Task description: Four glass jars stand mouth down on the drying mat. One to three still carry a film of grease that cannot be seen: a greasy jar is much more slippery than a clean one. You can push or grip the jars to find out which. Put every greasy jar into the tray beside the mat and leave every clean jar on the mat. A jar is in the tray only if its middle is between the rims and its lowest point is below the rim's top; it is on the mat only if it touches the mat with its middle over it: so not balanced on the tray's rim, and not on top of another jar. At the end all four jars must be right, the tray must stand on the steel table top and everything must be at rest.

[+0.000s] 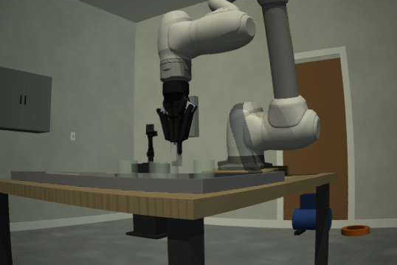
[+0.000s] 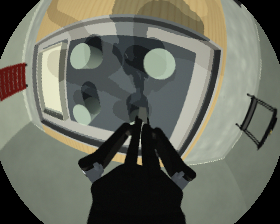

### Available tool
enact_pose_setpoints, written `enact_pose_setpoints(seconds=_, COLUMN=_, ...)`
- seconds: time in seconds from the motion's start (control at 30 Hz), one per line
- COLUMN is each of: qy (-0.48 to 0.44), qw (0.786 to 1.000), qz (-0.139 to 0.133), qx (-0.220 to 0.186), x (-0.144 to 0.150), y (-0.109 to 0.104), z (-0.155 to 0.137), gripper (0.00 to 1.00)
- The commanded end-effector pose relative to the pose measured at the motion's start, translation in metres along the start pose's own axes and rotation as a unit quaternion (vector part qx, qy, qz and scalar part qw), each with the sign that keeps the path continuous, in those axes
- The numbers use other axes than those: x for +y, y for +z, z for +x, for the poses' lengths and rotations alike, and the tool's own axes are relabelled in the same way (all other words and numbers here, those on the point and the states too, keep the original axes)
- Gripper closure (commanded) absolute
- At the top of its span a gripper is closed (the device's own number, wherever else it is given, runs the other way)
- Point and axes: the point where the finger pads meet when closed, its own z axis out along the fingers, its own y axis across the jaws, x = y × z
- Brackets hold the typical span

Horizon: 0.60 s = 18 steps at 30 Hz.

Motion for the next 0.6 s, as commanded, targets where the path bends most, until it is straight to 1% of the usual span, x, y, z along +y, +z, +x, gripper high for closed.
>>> enact_pose_setpoints(seconds=0.0, qy=0.0, qw=1.0, qz=0.0, qx=0.0, x=0.0, y=-0.0001, z=-0.0003, gripper=1.0)
enact_pose_setpoints(seconds=0.57, qy=0.0, qw=1.0, qz=0.0, qx=0.0, x=0.0, y=-0.0001, z=-0.0023, gripper=1.0)
